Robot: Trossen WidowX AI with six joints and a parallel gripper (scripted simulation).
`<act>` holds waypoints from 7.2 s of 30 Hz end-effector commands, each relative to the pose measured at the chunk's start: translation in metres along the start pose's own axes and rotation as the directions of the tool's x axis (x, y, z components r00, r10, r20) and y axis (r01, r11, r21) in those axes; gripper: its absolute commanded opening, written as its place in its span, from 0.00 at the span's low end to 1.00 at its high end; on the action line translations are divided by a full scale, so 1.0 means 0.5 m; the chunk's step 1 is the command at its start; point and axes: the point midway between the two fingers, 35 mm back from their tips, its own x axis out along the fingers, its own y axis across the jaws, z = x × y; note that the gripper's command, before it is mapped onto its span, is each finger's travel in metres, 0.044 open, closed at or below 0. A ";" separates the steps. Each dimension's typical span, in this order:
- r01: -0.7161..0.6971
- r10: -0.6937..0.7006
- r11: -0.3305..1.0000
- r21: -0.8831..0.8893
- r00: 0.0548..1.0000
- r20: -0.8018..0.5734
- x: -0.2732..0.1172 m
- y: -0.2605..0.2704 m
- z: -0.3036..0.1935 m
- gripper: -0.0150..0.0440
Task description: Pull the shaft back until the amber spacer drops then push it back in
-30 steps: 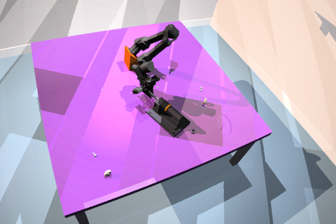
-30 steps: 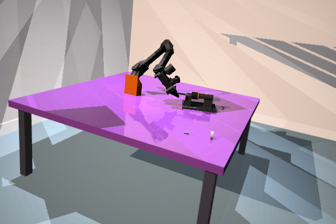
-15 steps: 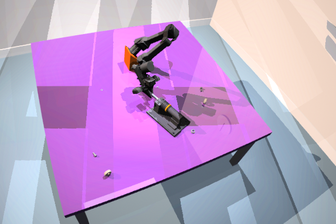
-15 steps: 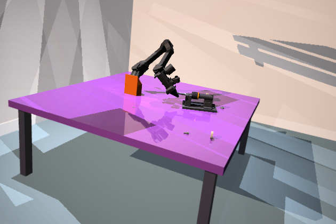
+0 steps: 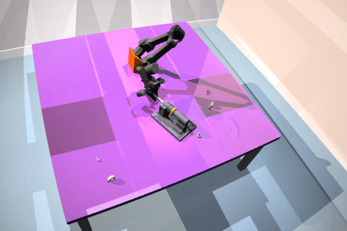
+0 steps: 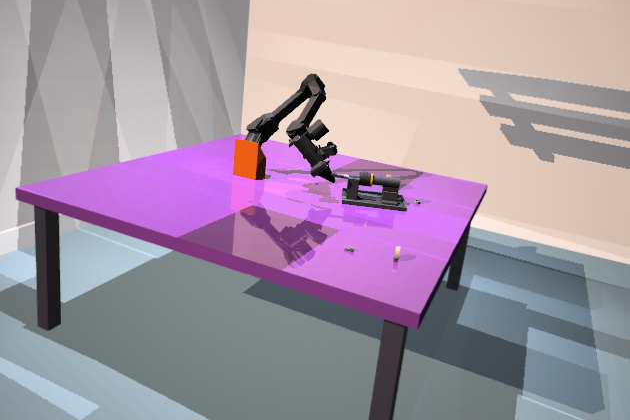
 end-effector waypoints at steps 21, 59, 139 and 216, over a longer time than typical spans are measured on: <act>-0.004 0.004 1.000 -0.004 1.000 0.000 -0.004 0.001 -0.003 0.25; -0.004 0.004 1.000 -0.004 1.000 0.000 -0.009 0.001 -0.008 0.25; -0.004 0.004 1.000 -0.004 1.000 0.000 -0.018 0.001 -0.018 0.25; -0.004 0.004 1.000 -0.004 1.000 0.000 -0.028 0.000 -0.028 0.25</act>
